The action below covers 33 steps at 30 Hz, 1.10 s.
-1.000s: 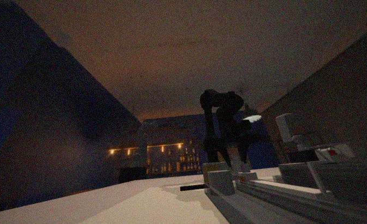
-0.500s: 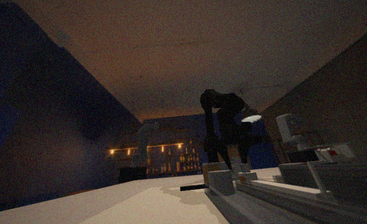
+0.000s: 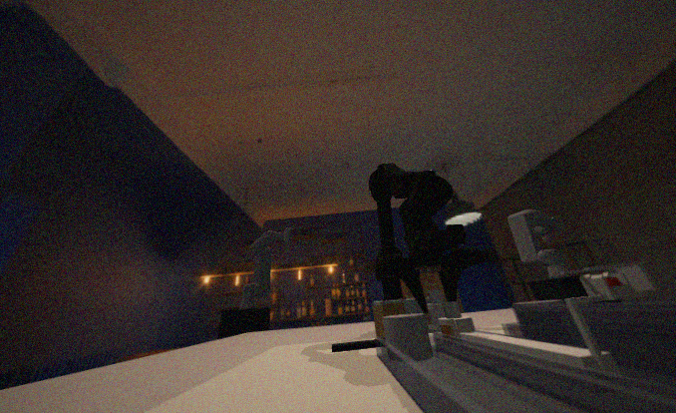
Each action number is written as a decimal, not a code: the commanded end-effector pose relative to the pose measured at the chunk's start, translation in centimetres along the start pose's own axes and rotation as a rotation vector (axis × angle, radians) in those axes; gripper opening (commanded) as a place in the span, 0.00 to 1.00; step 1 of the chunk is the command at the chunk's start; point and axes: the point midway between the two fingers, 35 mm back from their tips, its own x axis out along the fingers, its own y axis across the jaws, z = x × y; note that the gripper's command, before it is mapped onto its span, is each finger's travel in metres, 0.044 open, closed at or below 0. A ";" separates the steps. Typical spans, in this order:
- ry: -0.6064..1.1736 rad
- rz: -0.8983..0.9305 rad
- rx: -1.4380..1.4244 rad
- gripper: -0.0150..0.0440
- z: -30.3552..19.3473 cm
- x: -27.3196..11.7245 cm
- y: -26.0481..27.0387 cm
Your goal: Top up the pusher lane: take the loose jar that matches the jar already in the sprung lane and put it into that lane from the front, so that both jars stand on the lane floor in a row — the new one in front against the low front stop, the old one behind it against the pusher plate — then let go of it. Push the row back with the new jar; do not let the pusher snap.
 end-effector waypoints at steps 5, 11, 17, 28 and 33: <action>-0.013 0.005 -0.004 0.25 0.9 -0.1 0.1; -0.013 0.005 -0.004 0.25 1.2 -0.1 0.1; -0.013 0.005 -0.004 0.25 1.5 -0.1 0.1; -0.014 0.005 -0.004 0.25 2.0 -0.2 0.1; -0.014 0.005 -0.004 0.25 2.3 -0.2 0.1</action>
